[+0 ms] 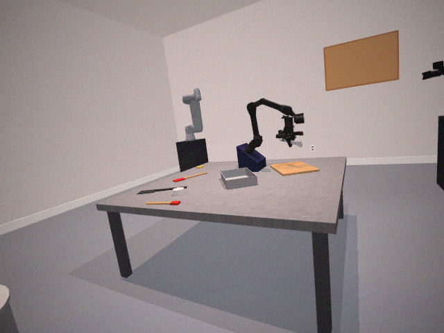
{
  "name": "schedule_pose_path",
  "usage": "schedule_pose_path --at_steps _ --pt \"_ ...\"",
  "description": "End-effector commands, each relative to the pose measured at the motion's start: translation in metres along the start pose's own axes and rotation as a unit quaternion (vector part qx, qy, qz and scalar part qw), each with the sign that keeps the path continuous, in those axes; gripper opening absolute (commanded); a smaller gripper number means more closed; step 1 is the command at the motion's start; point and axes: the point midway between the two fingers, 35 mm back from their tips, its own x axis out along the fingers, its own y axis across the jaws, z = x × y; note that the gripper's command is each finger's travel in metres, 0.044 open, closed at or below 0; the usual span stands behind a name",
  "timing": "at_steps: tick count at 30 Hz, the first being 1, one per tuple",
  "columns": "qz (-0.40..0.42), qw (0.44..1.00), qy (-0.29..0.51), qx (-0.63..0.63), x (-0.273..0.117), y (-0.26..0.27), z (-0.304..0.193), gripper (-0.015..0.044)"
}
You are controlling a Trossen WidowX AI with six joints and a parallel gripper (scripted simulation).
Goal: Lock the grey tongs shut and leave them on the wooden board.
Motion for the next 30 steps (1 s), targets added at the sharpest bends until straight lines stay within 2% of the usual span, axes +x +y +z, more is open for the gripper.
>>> schedule_pose_path --at_steps 1,30 --pt "-0.006 1.000 0.001 -0.001 -0.001 -0.002 -0.001 -0.0150" --pt "-0.006 1.000 0.002 -0.001 0.046 -0.009 -0.004 -0.0150"
